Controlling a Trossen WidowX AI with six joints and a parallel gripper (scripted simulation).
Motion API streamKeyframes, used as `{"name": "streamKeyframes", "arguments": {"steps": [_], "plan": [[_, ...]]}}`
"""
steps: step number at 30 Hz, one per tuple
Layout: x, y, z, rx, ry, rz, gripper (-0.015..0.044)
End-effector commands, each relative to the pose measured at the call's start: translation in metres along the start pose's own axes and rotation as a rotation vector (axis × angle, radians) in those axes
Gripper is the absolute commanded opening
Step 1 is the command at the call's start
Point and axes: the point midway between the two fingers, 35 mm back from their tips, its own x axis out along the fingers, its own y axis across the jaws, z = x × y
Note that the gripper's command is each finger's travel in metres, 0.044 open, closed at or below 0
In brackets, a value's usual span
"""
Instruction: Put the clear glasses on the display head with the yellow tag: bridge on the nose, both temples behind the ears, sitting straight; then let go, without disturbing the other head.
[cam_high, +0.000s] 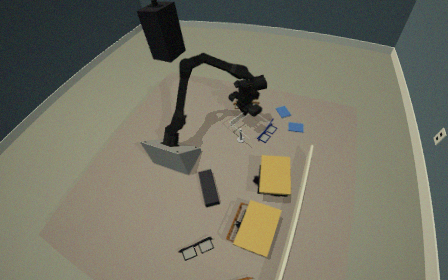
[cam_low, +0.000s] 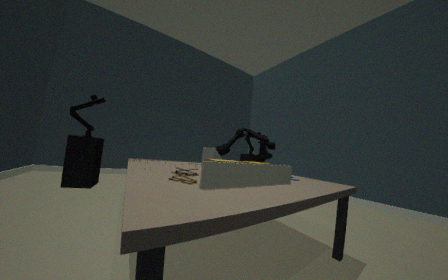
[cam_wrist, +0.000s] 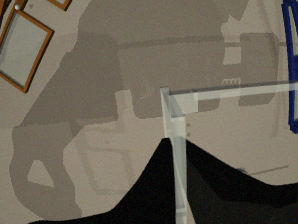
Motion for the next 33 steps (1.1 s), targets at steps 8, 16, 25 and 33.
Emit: {"name": "streamKeyframes", "arguments": {"steps": [8,16,25,33], "plan": [[-0.001,-0.001,0.0,0.002,-0.001,-0.006,0.0],[-0.001,-0.001,-0.004,0.002,-0.001,-0.006,0.0],[-0.002,-0.001,-0.008,0.003,-0.001,-0.006,0.0],[-0.038,-0.002,-0.01,0.002,0.004,-0.007,0.0]]}}
